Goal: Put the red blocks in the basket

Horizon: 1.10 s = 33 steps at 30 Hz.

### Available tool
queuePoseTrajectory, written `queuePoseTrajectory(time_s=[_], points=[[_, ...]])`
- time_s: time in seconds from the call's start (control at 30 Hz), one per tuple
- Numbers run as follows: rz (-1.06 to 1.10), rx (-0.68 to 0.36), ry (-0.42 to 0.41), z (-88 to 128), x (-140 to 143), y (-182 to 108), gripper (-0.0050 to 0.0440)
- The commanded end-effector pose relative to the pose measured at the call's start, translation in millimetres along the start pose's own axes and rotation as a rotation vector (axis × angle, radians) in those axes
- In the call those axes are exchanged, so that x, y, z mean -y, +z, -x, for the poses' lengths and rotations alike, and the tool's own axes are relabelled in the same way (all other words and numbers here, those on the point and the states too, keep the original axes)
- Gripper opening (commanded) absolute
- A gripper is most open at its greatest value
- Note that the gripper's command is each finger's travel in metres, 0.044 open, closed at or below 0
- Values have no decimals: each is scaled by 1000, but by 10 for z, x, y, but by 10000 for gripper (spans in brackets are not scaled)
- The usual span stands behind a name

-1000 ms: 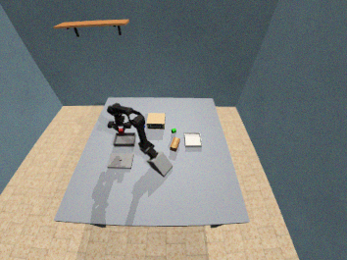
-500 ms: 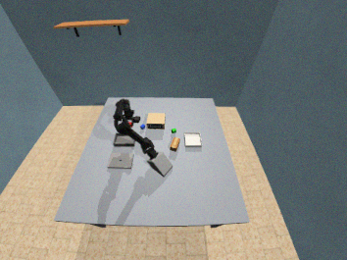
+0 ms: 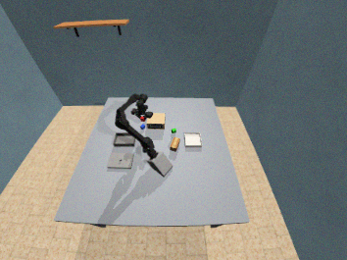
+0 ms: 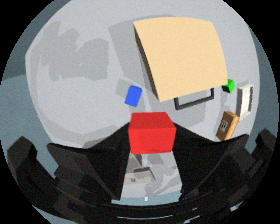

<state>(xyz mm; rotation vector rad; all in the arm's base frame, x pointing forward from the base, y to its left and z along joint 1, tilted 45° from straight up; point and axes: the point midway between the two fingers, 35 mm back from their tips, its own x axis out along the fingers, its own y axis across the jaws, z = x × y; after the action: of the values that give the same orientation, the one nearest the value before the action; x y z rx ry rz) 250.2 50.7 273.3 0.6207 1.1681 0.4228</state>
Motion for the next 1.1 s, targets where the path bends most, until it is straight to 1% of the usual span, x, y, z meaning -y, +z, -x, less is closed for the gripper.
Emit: queuePoseTrajectory(time_s=[0.0, 0.03, 0.07, 0.13, 0.23, 0.3, 0.47, 0.5, 0.57, 0.8, 0.87, 0.93, 1.07], points=[[-20, 0, 4, 4, 350, 270, 0], [-20, 0, 4, 4, 422, 327, 0], [-20, 0, 4, 4, 422, 327, 0], [-137, -1, 4, 3, 606, 405, 0], [-137, -1, 4, 1, 882, 521, 0], [-137, -1, 4, 1, 882, 521, 0], [-137, -1, 4, -1, 1343, 716, 0], [-137, -1, 4, -1, 1345, 717, 0], [-255, -1, 4, -2, 1544, 743, 0], [-255, -1, 4, -5, 2238, 833, 0], [-255, -1, 4, -5, 2238, 833, 0], [-372, -1, 4, -5, 2436, 811, 0], [-372, -1, 4, -7, 2834, 765, 0]])
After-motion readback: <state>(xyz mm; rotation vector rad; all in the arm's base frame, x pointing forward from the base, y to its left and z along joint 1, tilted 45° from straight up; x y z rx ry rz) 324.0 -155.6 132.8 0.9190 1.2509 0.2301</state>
